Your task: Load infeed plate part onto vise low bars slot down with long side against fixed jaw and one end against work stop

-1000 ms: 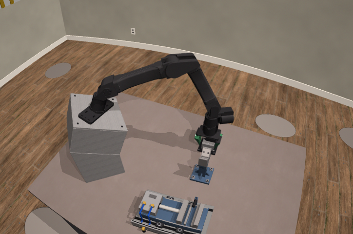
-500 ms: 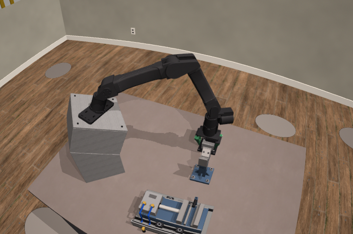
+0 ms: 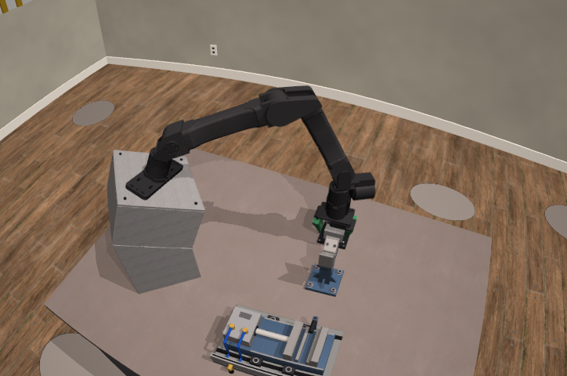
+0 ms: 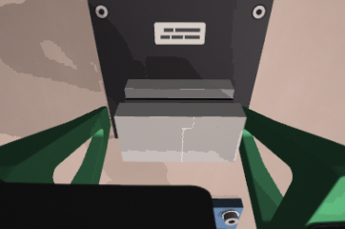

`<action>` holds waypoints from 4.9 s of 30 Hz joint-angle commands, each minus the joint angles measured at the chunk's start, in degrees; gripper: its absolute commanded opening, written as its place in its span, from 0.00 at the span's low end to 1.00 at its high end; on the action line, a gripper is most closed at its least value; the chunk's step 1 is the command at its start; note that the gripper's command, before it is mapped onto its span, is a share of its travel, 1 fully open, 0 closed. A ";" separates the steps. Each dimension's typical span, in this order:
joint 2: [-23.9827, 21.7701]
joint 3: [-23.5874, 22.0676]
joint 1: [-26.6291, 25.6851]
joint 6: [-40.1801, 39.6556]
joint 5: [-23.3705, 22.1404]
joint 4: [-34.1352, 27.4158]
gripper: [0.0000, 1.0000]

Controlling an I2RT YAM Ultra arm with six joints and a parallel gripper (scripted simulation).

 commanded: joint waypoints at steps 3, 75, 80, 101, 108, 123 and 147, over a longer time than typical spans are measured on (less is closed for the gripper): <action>0.56 1.93 0.45 0.32 -0.03 0.37 0.81; -2.43 -0.23 0.01 0.05 -0.38 -0.97 0.00; -3.06 -1.43 -0.20 -0.07 -0.40 -1.23 0.00; -11.61 -6.24 -1.27 -0.90 -0.66 -5.02 0.00; -15.97 -7.93 -1.65 -1.25 -0.81 -7.73 0.00; -24.05 -8.92 -2.49 -2.01 -1.16 -14.52 0.00; -31.99 -5.47 -3.59 -3.06 -1.57 -23.89 0.00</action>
